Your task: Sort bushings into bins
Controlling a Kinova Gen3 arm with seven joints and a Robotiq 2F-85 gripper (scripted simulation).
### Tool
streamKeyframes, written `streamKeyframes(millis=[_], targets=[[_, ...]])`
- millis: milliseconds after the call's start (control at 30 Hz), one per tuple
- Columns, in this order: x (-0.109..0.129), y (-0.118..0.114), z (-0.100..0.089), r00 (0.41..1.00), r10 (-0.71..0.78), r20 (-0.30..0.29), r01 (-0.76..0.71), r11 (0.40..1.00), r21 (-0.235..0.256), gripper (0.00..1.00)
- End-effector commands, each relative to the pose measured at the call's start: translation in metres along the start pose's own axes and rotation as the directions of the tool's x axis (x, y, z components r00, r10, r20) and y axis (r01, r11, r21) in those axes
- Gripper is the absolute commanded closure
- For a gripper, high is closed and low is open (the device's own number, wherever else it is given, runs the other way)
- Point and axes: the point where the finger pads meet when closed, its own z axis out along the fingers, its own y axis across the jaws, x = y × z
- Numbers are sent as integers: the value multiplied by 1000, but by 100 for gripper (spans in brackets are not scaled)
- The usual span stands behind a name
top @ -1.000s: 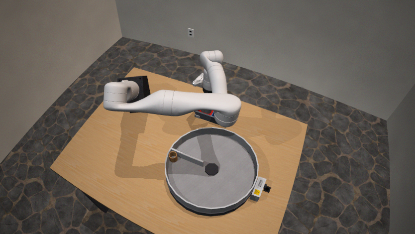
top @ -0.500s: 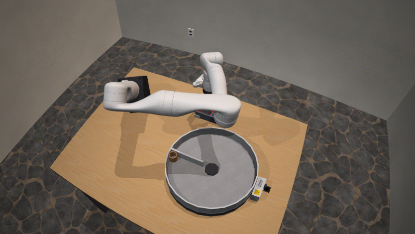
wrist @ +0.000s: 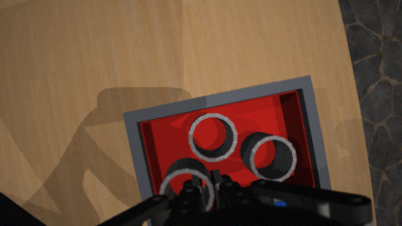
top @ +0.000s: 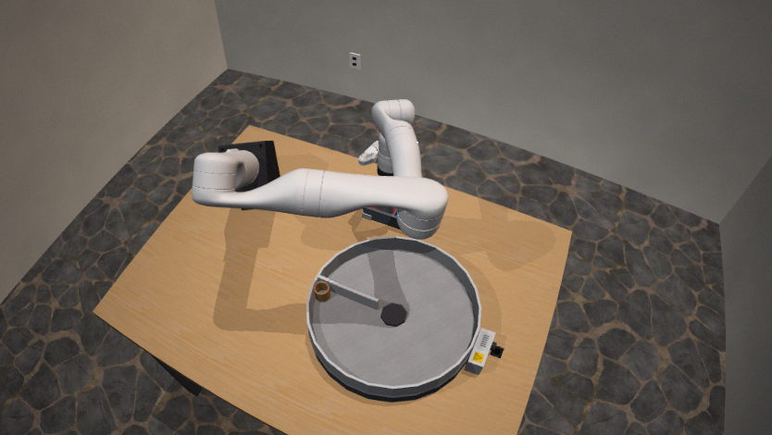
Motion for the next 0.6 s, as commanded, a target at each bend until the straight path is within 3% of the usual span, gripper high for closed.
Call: streamKeyframes(millis=[0, 567], targets=[[-1, 3, 6, 1000, -4, 2, 4, 1000, -6, 100], [-1, 2, 10, 1000, -2, 1, 2, 1000, -3, 100]])
